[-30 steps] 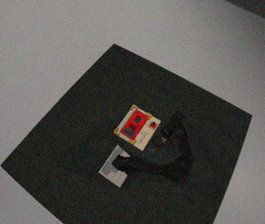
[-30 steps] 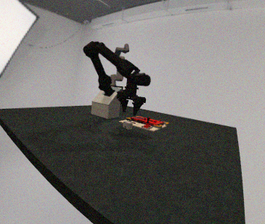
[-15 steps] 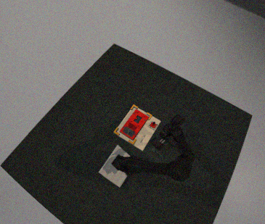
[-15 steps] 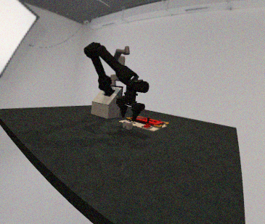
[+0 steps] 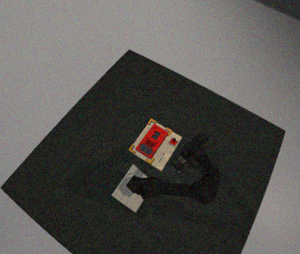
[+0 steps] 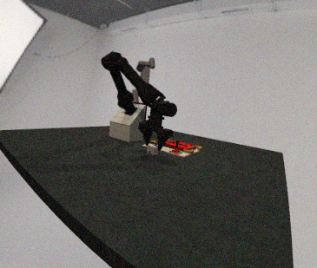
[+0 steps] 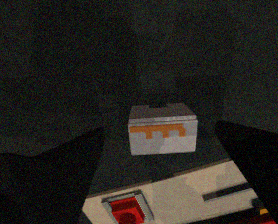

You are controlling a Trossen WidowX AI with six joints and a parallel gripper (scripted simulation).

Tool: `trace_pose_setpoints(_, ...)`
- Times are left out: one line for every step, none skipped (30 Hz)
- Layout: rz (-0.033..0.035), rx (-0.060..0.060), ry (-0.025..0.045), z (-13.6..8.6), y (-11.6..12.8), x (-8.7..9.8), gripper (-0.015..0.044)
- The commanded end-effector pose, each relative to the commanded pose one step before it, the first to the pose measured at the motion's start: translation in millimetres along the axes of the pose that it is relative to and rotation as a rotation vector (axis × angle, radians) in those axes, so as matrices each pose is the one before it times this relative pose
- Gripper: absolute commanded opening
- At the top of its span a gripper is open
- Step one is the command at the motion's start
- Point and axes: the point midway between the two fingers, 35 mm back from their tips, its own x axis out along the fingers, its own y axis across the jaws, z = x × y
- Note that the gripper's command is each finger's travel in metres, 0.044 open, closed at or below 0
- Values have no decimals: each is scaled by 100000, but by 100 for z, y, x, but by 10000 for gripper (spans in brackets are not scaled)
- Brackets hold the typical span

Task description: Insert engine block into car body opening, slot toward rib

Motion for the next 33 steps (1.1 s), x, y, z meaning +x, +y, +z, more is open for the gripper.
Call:
trace_pose_setpoints(-158, -595, 339, -120, -111, 797, 440)
trace_pose_setpoints(5, -4, -18, 4, -7, 162, 440)
trace_pose_setpoints(5, -4, -19, 5, -7, 162, 440)
trace_pose_setpoints(4, -4, -16, 4, -7, 131, 440)
trace_pose_setpoints(3, -2, -10, 3, -4, 78, 440)
trace_pose_setpoints(1, -1, -4, 1, -1, 26, 440)
trace_pose_setpoints(0, 0, 0, 0, 0, 0, 414)
trace_pose_setpoints(0, 0, 0, 0, 0, 0, 387)
trace_pose_setpoints(0, 0, 0, 0, 0, 0, 361)
trace_pose_setpoints(0, 0, 0, 0, 0, 0, 335)
trace_pose_setpoints(0, 0, 0, 0, 0, 0, 309)
trace_pose_setpoints(0, 0, 0, 0, 0, 0, 282)
trace_pose_setpoints(0, 0, 0, 0, 0, 0, 256)
trace_pose_setpoints(0, 0, 0, 0, 0, 0, 230)
trace_pose_setpoints(0, 0, 0, 0, 0, 0, 204)
trace_pose_setpoints(0, 0, 0, 0, 0, 0, 197)
trace_pose_setpoints(0, 0, 0, 0, 0, 0, 190)
trace_pose_setpoints(0, 0, 0, 0, 0, 0, 184)
trace_pose_setpoints(0, 0, 0, 0, 0, 0, 177)
trace_pose_setpoints(0, 0, 0, 0, 0, 0, 170)
trace_pose_setpoints(0, 0, 0, 0, 0, 0, 164)
trace_pose_setpoints(0, 0, 0, 0, 0, 0, 157)
trace_pose_setpoints(0, 0, 0, 0, 0, 0, 131)
trace_pose_setpoints(-4, 3, 21, -9, 10, -48, 105)
trace_pose_setpoints(-12, 9, 61, -26, 31, -143, 78)
trace_pose_setpoints(-21, 15, 99, -43, 50, -239, 52)
trace_pose_setpoints(-25, 17, 114, -50, 57, -292, 26)
trace_pose_setpoints(-25, 16, 109, -49, 54, -293, 0)
trace_pose_setpoints(-25, 14, 103, -47, 50, -295, 0)
trace_pose_setpoints(-24, 13, 97, -45, 47, -297, 0)
trace_pose_setpoints(-24, 12, 91, -43, 44, -298, 0)
trace_pose_setpoints(-24, 11, 86, -41, 40, -300, 0)
trace_pose_setpoints(-23, 10, 80, -39, 37, -301, 0)
